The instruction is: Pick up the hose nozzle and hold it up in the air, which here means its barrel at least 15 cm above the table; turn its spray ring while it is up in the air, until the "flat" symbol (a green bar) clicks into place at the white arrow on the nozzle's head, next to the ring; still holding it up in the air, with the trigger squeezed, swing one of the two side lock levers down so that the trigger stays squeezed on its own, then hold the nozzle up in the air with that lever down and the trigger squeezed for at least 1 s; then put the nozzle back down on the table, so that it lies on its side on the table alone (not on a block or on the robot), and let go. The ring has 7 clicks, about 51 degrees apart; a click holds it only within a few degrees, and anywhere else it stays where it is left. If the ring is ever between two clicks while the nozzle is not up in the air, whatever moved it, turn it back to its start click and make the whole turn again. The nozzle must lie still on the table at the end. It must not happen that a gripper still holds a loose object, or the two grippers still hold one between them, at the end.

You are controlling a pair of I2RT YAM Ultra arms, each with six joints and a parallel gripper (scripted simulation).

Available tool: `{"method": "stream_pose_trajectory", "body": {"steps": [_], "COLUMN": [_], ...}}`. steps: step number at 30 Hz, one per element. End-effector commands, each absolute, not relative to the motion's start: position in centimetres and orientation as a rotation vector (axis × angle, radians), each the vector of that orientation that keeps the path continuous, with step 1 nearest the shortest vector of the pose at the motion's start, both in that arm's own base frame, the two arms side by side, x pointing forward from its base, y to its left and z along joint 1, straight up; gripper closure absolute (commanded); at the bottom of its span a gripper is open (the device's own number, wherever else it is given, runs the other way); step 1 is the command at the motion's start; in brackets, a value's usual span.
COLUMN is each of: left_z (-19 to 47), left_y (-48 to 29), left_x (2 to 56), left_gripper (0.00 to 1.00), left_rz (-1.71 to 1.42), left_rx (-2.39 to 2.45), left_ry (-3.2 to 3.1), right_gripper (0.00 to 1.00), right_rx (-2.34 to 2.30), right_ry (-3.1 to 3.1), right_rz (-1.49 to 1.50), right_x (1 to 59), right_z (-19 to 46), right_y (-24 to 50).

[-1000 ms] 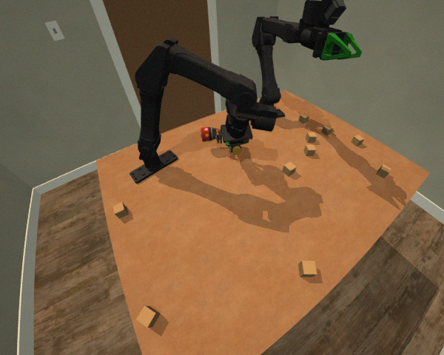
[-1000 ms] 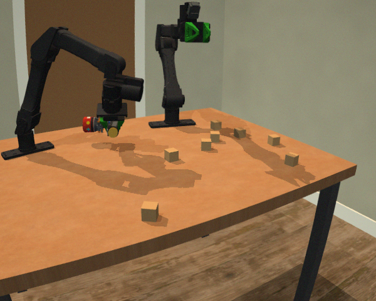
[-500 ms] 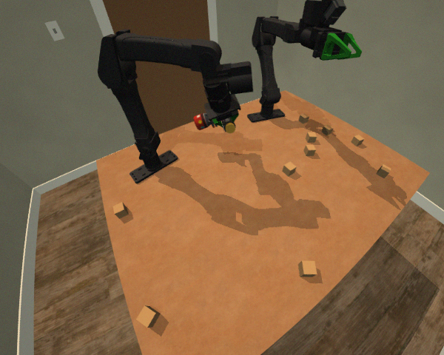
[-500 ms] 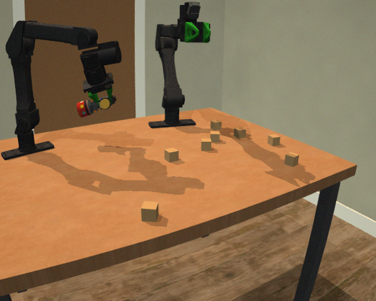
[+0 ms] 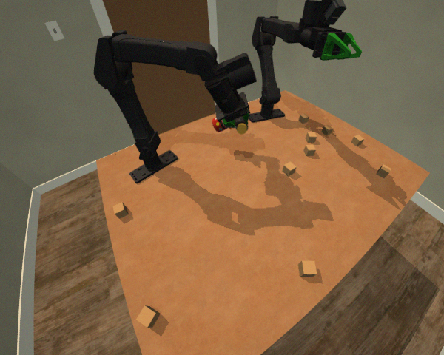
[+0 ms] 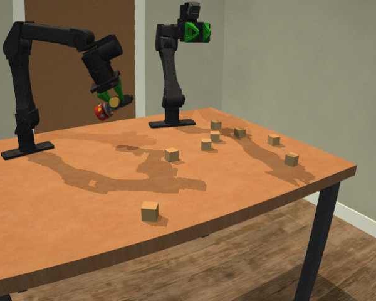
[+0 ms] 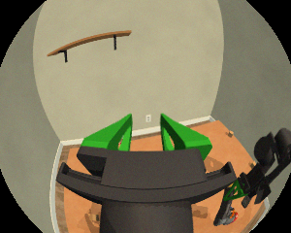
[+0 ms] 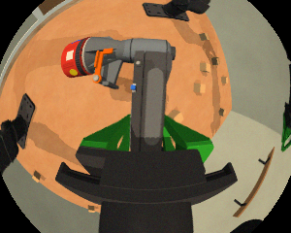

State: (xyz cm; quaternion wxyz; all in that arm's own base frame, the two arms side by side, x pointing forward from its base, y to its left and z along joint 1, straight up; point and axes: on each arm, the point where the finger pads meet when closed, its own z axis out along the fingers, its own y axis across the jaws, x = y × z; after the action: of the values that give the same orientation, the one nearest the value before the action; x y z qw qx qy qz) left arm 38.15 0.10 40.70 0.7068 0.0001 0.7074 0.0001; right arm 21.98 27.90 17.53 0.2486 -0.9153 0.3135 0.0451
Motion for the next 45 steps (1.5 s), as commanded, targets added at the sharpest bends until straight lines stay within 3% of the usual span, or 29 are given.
{"method": "stream_pose_trajectory", "body": {"steps": [1,26,31,34,37,40,43,45], "left_z": [42.9,42.9,42.9,42.9,42.9,42.9,42.9,42.9], "left_y": [0.1,0.1,0.1,0.1,0.1,0.1,0.1,0.1], "left_x": [37.9,37.9,37.9,37.9,37.9,37.9,37.9,37.9], "left_gripper": [0.64,0.64,0.64,0.64,0.64,0.64,0.64,0.64], "left_rz": [-0.005,-0.005,-0.005,-0.005,-0.005,-0.005,-0.005,-0.005], "left_rx": [-0.003,-0.003,-0.003,-0.003,-0.003,-0.003,-0.003,-0.003], "left_ry": [1.518,1.518,1.518,1.518,1.518,1.518,1.518,1.518], "right_gripper": [0.64,0.64,0.64,0.64,0.64,0.64,0.64,0.64], "right_rx": [-2.325,-1.543,-1.448,-1.352,-1.248,-1.175,-1.105,-1.049], "right_ry": [0.933,1.407,1.508,1.508,1.592,1.553,1.554,1.555], "right_rz": [0.064,-0.021,0.0,0.025,0.039,0.07,0.07,0.097], "right_x": [24.7,37.4,37.6,39.1,38.7,39.9,39.4,40.2], "right_z": [18.0,15.7,13.1,15.8,11.8,15.3,12.7,14.3], "right_y": [31.0,37.7,37.1,38.0,37.0,37.7,37.3,37.4]}}
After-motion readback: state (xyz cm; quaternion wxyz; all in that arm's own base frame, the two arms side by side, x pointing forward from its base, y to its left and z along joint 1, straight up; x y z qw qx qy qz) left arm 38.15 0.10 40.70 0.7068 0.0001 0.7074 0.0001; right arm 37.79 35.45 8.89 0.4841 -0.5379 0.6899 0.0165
